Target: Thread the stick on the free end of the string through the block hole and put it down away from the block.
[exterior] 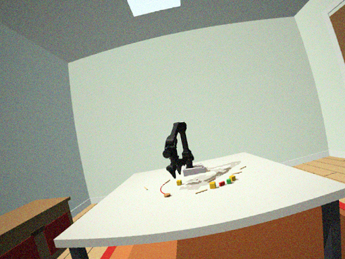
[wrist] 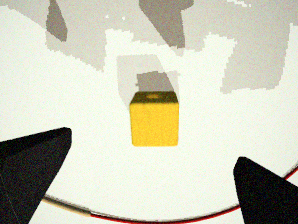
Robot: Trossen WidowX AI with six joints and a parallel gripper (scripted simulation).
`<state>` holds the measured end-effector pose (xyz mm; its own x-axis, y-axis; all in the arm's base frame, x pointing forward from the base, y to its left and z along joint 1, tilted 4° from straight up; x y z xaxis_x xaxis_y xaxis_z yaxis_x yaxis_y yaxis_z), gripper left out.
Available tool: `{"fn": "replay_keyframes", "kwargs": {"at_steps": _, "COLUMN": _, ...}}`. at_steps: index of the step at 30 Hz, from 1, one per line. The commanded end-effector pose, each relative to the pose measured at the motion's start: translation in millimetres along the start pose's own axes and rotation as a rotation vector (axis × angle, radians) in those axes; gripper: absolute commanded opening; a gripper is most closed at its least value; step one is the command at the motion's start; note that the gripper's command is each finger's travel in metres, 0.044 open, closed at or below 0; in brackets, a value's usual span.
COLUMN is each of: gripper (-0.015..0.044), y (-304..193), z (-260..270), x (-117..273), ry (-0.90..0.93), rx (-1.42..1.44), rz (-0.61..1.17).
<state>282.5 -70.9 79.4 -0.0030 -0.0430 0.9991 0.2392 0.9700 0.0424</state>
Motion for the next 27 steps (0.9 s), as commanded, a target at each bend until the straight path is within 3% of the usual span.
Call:
{"fn": "replay_keyframes", "kwargs": {"at_steps": 1, "gripper": 0.044, "y": 0.4, "z": 2.2, "x": 0.2, "ry": -0.004, "rx": 0.031, "rz": -0.014}}
{"fn": "replay_keyframes", "kwargs": {"at_steps": 9, "gripper": 0.044, "y": 0.0, "z": 1.2, "x": 0.3, "ry": -0.002, "rx": 0.026, "rz": -0.008}}
{"fn": "replay_keyframes", "kwargs": {"at_steps": 17, "gripper": 0.024, "y": 0.0, "z": 1.2, "x": 0.3, "ry": -0.002, "rx": 0.026, "rz": -0.008}}
{"fn": "replay_keyframes", "kwargs": {"at_steps": 24, "gripper": 0.024, "y": 0.0, "z": 1.2, "x": 0.3, "ry": -0.002, "rx": 0.026, "rz": -0.008}}
{"fn": "replay_keyframes", "kwargs": {"at_steps": 27, "gripper": 0.0162, "y": 0.0, "z": 1.3, "x": 0.3, "ry": -0.003, "rx": 0.027, "rz": -0.008}}
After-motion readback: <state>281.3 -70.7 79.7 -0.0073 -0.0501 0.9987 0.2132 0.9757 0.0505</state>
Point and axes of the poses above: the point midway between the two fingers, 35 mm back from their tips, its own x axis back along the fingers, its own z axis across the jaws, y = z × x, the point moved 4 cm from there along x, back along the fingers, and after that the axes turned 1 degree about x, right-handed, at the moved point
